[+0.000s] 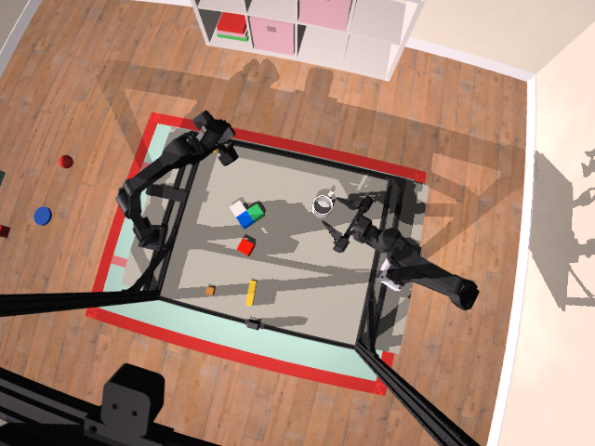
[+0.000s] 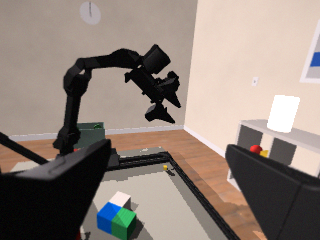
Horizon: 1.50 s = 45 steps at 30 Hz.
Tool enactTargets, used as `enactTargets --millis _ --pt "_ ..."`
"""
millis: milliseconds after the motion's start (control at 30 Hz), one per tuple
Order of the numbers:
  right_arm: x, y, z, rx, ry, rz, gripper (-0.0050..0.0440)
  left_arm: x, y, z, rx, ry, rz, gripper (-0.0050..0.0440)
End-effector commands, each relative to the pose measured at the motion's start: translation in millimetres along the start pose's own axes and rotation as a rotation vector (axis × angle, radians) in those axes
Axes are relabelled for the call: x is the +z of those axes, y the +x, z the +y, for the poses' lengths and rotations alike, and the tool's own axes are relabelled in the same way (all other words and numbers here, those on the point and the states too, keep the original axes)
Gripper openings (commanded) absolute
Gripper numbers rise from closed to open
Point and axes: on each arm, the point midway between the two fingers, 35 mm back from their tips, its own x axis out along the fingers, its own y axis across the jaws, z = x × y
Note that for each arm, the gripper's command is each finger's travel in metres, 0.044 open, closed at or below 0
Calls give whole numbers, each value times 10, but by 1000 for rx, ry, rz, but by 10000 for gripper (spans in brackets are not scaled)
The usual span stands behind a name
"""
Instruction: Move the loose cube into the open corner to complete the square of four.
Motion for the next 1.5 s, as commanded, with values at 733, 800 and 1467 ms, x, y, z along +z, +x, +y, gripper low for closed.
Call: enactTargets --millis 733,800,1467 --pt "7 -7 -18 0 0 0 400 0 5 -38 -8 -6 1 377" --pt "19 -18 -46 0 -1 1 400 0 13 -98 -20 -15 4 377" --pt "389 -718 -677 0 -14 27 400 -389 -38 -2133 -358 -316 250 377"
